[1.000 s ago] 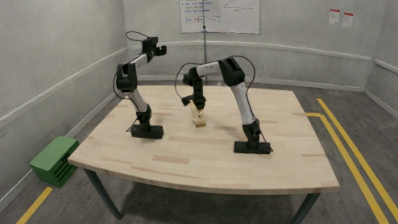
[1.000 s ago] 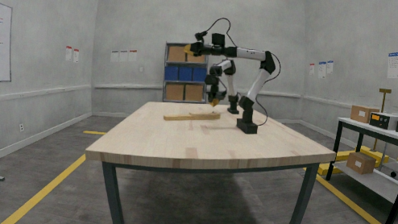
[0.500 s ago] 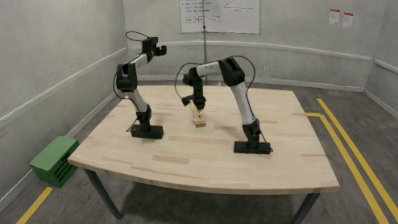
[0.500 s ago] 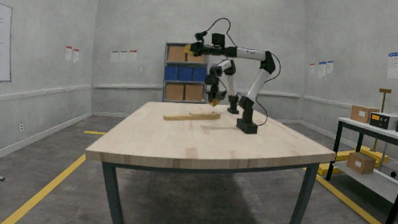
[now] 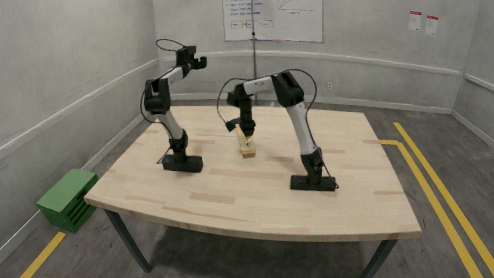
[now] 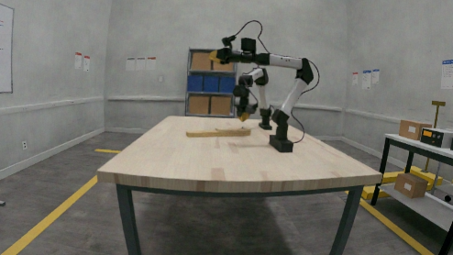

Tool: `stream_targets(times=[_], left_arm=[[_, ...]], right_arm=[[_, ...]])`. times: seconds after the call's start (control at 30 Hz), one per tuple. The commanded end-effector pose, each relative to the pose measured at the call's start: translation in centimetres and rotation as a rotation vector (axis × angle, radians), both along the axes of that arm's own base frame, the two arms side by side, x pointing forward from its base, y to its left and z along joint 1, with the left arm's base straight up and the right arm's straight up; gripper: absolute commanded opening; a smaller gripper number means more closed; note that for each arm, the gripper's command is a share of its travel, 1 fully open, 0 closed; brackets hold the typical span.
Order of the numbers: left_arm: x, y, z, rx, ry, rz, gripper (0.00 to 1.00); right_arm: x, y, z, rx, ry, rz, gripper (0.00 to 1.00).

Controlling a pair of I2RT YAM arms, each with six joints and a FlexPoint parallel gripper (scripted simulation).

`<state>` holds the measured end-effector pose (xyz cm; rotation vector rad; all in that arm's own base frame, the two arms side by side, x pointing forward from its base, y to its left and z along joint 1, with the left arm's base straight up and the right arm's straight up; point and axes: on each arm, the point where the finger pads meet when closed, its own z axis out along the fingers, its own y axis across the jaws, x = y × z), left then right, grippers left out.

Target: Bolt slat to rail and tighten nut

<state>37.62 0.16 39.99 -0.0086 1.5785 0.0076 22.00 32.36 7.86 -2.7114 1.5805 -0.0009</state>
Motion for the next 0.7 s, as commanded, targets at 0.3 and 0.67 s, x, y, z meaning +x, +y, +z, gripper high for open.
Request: stream_targets(times=[0.3, 0.67], left_arm=[[-0.2, -0.2, 0.7, 0.001, -0.020, -0.010, 1.00], [-0.2, -0.2, 0.7, 0.001, -0.020, -0.010, 1.00]], right_arm=[[0.1, 0.0, -1.1, 0.006, -0.003, -0.007, 0.14], [0.1, 0.0, -1.7, 0.005, -0.003, -0.007, 0.14]])
